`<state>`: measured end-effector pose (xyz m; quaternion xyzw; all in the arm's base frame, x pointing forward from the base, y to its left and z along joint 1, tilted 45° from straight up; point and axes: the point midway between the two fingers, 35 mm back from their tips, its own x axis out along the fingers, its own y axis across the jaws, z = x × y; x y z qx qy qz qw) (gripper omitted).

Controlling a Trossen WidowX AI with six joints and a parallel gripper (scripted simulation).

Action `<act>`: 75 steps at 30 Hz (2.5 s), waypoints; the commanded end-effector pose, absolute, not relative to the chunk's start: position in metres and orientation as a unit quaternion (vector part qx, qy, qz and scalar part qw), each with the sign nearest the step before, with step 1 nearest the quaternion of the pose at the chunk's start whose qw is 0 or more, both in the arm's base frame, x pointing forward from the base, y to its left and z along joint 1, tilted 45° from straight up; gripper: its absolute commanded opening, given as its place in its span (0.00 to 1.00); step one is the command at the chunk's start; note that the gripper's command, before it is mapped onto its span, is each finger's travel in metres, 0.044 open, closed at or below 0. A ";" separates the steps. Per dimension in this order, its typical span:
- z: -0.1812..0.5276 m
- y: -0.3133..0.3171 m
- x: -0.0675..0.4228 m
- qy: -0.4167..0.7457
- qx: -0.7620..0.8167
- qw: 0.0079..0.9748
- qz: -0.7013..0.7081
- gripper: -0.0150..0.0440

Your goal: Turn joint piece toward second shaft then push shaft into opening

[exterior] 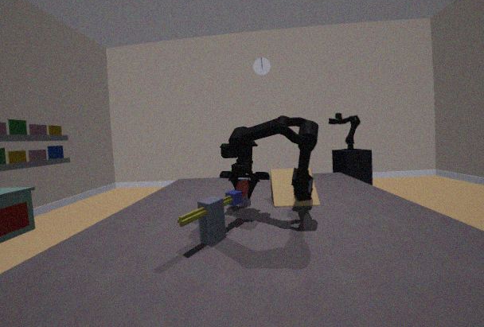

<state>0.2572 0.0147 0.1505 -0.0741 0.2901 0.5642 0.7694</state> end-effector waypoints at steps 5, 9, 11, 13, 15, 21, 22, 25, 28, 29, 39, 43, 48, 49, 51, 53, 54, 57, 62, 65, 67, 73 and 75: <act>0.150 0.015 0.257 0.280 -0.073 0.771 0.568 0.25; 0.150 0.015 0.257 0.279 -0.073 0.771 0.568 0.25; 0.150 0.015 0.257 0.279 -0.073 0.771 0.568 0.25; 0.150 0.015 0.257 0.279 -0.073 0.771 0.568 0.25; 0.150 0.015 0.257 0.281 -0.073 0.771 0.567 0.25; 0.150 0.015 0.257 0.281 -0.073 0.771 0.567 0.25; 0.150 0.015 0.257 0.281 -0.073 0.771 0.567 0.25; 0.150 0.015 0.257 0.281 -0.073 0.771 0.567 0.30; 0.150 0.015 0.257 0.281 -0.073 0.771 0.567 0.43; 0.150 0.015 0.257 0.281 -0.073 0.771 0.567 0.48; 0.150 0.015 0.257 0.281 -0.073 0.771 0.567 0.81; 0.150 0.015 0.257 0.281 -0.073 0.771 0.567 0.99; 0.150 0.015 0.257 0.281 -0.073 0.771 0.567 1.00; 0.150 0.015 0.257 0.281 -0.073 0.771 0.567 1.00; 0.150 0.015 0.257 0.281 -0.073 0.771 0.567 1.00; 0.150 0.015 0.257 0.283 -0.074 0.770 0.567 1.00; 0.151 0.013 0.257 0.290 -0.078 0.768 0.566 1.00; 0.158 0.006 0.257 0.325 -0.103 0.753 0.563 1.00; 0.170 -0.005 0.253 0.377 -0.142 0.730 0.552 1.00; 0.170 -0.006 0.253 0.379 -0.143 0.729 0.551 1.00; 0.170 -0.006 0.253 0.379 -0.143 0.729 0.551 1.00; 0.178 -0.015 0.255 0.372 -0.151 0.744 0.534 1.00; 0.191 -0.028 0.255 0.369 -0.161 0.761 0.509 1.00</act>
